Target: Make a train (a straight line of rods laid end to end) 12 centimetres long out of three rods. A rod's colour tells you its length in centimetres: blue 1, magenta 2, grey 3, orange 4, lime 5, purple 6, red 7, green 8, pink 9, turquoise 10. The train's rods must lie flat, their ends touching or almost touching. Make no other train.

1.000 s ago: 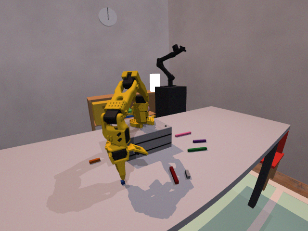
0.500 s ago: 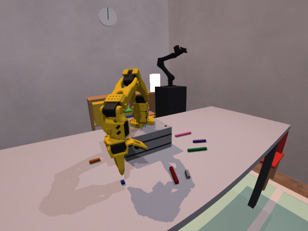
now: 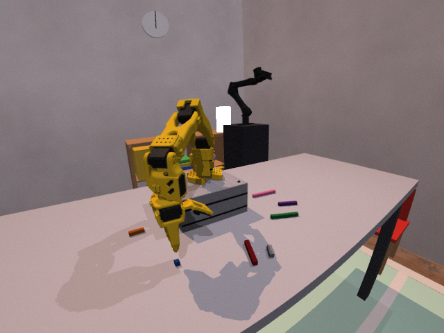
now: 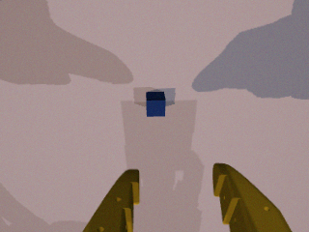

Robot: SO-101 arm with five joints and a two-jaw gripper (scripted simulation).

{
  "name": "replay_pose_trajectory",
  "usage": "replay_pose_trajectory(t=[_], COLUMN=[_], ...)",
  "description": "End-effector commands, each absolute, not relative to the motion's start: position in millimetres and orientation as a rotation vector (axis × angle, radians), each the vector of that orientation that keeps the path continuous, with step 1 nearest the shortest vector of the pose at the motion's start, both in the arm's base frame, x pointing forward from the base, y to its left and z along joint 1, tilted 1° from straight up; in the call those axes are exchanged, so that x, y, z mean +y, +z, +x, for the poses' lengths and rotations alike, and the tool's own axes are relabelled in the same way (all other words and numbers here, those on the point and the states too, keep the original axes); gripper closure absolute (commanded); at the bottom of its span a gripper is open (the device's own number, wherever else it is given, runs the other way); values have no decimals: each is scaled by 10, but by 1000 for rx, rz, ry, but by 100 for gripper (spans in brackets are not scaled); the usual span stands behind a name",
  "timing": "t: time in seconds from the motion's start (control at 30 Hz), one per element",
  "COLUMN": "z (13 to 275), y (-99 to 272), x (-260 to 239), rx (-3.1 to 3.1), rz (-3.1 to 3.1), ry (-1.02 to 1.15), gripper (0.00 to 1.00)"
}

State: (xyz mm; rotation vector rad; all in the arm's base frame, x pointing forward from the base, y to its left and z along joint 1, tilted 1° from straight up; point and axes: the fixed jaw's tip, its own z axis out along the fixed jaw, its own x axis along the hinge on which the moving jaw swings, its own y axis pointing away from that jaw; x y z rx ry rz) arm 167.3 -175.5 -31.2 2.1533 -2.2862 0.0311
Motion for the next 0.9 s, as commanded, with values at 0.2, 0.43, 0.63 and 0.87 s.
replay_pose_trajectory(t=[0.2,0.43,0.63,0.87], z=[1645,1665,1728,1818], y=[-285,-286,-288,-291], x=[-1747,-1724,-1650,-1532], rx=[-2288,-2292,-2305,-2324], rz=[2153,2149,2136,2117], ry=[21,21,21,20], gripper=[83,83,83,83])
